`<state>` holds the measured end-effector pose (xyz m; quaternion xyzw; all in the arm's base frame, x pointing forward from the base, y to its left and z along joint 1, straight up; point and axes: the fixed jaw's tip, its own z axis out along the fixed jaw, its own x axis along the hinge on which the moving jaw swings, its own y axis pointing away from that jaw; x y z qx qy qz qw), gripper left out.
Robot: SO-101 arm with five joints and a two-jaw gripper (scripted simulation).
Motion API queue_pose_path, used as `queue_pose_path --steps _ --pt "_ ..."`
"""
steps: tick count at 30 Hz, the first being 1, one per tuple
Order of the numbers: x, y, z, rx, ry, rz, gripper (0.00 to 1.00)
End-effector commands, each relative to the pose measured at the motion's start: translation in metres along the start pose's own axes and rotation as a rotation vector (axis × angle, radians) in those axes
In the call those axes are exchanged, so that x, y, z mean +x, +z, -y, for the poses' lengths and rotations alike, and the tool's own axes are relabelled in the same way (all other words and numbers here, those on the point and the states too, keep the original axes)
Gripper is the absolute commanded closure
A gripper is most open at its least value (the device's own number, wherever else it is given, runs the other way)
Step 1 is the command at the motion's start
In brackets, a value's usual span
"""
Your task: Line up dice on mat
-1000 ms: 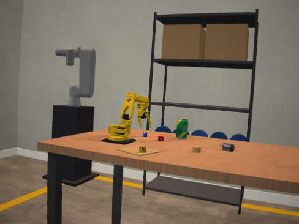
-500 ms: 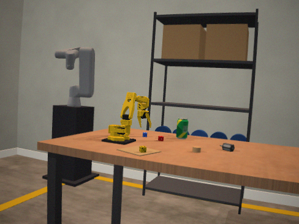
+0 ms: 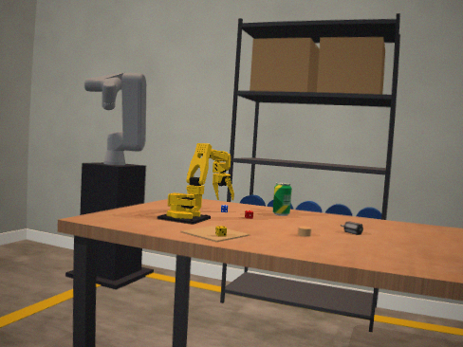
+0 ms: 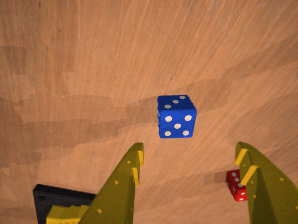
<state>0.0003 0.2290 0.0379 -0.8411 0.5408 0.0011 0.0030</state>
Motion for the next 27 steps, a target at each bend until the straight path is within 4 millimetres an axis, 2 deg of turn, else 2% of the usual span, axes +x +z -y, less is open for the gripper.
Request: queue_pose_path --steps 1,13,27 --pt "0.001 0.01 -0.002 -0.008 -0.017 -0.014 0.69" --pt "0.001 0.031 -0.003 -0.008 -0.017 -0.014 0.69" --pt "0.002 0.04 -0.003 -0.008 -0.017 -0.014 0.69"
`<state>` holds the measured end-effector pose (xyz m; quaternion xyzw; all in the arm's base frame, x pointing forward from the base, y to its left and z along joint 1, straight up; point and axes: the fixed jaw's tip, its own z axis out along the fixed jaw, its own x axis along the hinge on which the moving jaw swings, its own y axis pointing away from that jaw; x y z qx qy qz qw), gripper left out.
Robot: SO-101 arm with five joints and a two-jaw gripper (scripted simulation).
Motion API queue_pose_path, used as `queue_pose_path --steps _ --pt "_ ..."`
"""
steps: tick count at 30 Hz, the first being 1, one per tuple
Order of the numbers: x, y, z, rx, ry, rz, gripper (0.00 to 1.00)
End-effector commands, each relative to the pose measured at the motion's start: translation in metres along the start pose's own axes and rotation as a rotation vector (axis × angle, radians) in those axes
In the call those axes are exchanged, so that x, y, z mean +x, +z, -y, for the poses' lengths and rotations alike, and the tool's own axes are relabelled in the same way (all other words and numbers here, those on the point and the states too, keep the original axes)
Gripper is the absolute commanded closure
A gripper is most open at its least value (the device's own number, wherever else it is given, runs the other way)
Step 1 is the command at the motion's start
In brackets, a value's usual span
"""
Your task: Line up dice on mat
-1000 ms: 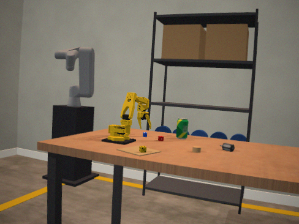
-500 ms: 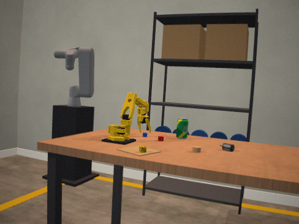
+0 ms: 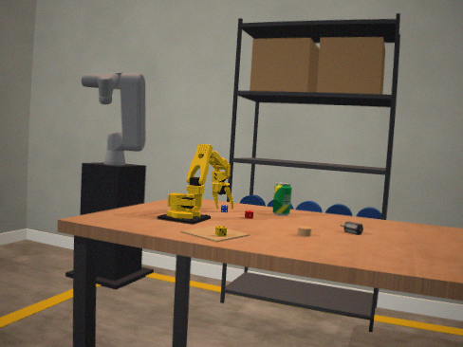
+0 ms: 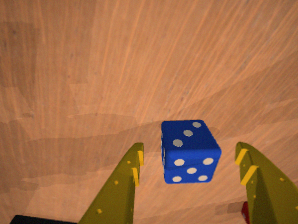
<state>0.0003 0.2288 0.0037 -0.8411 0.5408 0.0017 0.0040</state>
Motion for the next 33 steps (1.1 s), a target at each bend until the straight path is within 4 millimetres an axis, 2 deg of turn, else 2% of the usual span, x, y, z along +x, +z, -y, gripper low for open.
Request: queue_pose_path --steps 1,22,33 --pt "0.0021 0.0059 -0.0031 -0.009 -0.017 -0.016 0.69" --pt "0.002 0.0059 -0.0008 -0.009 -0.017 -0.016 0.72" --pt "0.002 0.006 0.0039 -0.01 -0.017 -0.016 0.81"
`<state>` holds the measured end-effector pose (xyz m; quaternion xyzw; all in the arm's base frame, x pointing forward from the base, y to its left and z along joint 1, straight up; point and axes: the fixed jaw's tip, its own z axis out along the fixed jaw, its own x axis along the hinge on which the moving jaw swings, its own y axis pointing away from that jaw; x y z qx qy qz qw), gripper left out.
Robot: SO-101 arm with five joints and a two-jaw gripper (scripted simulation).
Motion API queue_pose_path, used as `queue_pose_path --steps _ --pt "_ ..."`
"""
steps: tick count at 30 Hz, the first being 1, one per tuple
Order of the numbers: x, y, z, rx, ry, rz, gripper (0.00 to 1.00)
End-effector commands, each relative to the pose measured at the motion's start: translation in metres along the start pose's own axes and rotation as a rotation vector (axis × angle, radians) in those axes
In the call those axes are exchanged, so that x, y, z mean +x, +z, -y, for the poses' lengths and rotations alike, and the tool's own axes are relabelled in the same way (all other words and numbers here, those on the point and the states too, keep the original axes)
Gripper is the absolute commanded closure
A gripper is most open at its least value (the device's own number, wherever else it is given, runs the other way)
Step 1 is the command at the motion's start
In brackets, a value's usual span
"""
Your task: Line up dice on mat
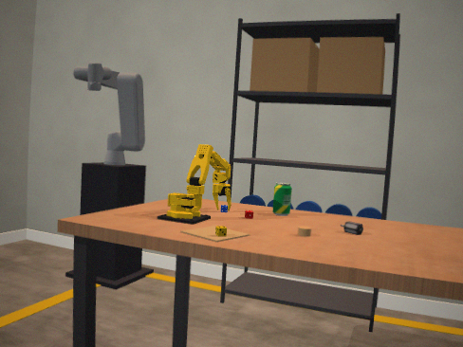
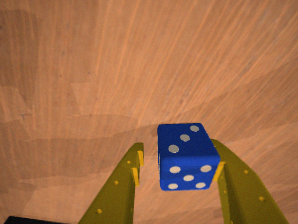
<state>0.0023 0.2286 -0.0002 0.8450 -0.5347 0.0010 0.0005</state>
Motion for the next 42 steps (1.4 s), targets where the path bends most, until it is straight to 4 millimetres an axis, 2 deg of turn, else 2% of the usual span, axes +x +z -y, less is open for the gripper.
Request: queue_pose_path --steps 1,13,25,35,42 --pt "0.0009 0.0021 0.0027 -0.005 -0.003 -0.007 0.81" --pt "0.001 0.0022 0.0057 -0.005 -0.003 -0.007 0.87" --pt "0.001 0.0022 0.0062 -0.005 -0.003 -0.007 0.88" --pt "0.001 0.0022 0.0062 -0.005 -0.003 -0.007 0.99" --pt "0.001 0.0021 0.0062 -0.005 -0.003 -0.007 1.0"
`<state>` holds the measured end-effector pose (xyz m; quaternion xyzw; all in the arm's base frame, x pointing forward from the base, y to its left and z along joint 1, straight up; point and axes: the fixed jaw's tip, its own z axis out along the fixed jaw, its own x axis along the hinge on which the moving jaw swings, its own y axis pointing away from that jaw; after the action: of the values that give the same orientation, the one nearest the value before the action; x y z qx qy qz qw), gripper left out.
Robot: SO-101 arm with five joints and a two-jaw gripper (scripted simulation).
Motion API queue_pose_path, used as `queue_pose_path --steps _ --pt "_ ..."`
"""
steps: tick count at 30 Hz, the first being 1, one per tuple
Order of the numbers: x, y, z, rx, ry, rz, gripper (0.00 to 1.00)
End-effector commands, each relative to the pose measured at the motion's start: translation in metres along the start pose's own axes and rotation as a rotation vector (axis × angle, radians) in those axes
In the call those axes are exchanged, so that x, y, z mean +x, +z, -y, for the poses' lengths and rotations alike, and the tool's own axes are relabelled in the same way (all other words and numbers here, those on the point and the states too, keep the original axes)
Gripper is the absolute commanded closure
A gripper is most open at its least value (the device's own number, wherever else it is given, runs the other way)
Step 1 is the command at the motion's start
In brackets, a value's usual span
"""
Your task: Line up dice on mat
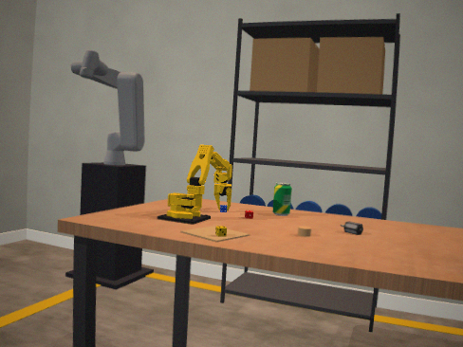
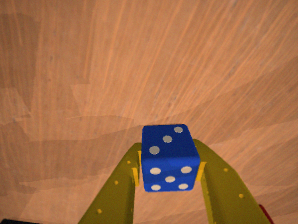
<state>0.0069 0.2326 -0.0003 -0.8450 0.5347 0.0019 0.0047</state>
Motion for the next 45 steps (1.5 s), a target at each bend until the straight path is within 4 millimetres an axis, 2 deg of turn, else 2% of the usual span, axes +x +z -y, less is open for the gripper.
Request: queue_pose_path --steps 1,6,25,45 --pt "0.003 0.002 0.0 -0.011 -0.003 -0.017 1.0" --pt "0.002 -0.004 0.001 -0.011 -0.003 -0.017 1.0" --pt "0.0 -0.046 -0.001 -0.011 -0.003 -0.017 1.0" --pt "0.0 -0.048 -0.001 -0.011 -0.003 -0.017 1.0"
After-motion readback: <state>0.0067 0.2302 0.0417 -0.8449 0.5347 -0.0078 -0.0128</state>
